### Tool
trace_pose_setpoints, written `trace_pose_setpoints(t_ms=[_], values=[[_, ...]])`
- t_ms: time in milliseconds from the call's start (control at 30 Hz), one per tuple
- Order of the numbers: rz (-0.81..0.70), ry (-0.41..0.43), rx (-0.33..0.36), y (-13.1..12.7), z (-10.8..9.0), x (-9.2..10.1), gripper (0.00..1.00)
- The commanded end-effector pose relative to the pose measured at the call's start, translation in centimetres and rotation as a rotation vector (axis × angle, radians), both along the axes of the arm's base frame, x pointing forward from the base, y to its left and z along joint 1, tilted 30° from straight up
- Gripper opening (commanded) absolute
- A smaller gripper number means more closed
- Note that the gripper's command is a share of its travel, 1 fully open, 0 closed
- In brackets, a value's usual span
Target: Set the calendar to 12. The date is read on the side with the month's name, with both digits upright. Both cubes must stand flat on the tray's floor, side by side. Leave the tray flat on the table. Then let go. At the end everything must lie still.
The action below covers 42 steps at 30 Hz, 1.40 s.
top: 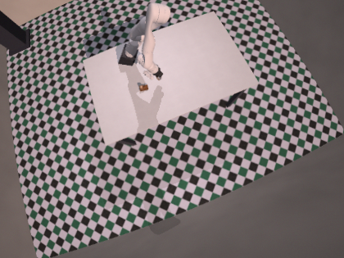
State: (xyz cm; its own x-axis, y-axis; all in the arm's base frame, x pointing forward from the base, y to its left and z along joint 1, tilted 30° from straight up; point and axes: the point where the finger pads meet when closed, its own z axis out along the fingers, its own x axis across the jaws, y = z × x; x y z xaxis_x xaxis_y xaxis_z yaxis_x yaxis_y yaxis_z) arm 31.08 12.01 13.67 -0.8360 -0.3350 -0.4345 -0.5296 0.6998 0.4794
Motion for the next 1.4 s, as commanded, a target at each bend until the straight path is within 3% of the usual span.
trace_pose_setpoints(t_ms=[0,400,733,1133,1367], values=[[0.005,0.009,0.012,-0.1,-0.16,0.13,0.57],[0.072,0.06,0.136,-0.17,-0.33,0.22,0.57],[0.093,0.079,0.197,-0.34,-0.21,0.18,0.57],[0.102,0.086,0.213,-0.34,-0.23,0.21,0.57],[0.152,0.122,0.295,-0.27,-0.43,0.34,0.57]])
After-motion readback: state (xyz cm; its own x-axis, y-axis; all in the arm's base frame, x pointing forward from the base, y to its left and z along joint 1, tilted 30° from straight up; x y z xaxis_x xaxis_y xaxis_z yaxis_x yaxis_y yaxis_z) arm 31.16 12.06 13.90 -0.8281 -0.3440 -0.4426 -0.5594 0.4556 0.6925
